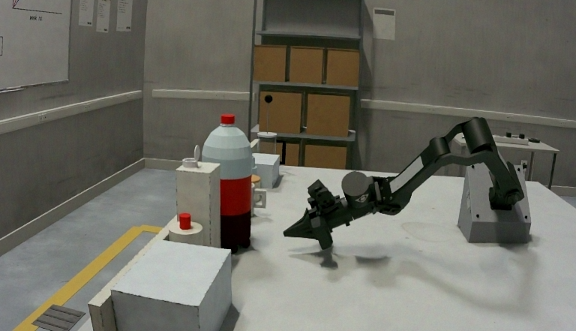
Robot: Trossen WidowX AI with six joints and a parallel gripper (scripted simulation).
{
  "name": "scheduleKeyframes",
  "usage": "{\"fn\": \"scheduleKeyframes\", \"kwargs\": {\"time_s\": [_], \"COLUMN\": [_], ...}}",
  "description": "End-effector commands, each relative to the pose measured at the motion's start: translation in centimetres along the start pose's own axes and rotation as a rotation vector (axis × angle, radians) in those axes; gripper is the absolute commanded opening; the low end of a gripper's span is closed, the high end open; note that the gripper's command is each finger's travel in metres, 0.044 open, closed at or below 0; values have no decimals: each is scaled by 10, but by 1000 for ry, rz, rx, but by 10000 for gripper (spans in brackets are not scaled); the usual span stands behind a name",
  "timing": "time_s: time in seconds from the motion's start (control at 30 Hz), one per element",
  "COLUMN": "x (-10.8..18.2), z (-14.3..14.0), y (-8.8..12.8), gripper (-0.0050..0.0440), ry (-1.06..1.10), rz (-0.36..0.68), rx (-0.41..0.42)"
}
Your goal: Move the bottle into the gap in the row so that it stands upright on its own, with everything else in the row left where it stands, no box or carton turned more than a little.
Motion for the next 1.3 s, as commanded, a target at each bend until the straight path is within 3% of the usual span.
{"fn": "scheduleKeyframes", "kwargs": {"time_s": [0.0, 0.3, 1.27], "x": [-8, -81, -76], "z": [10, -8, -10], "y": [6, 41, 39], "gripper": [-50, -50, -50], "ry": [-2, 11, 4], "rz": [-25, -27, -19], "rx": [-13, -14, -9]}}
Point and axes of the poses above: the point midway between the two fingers, 35 mm back from their tips, its own y axis back along the fingers, its own z axis across the jaws, x = y × z, the point moved 5 cm from there along y, back along the fingers, and after that the axes turned 13 degrees about y, right-handed, at the moved point
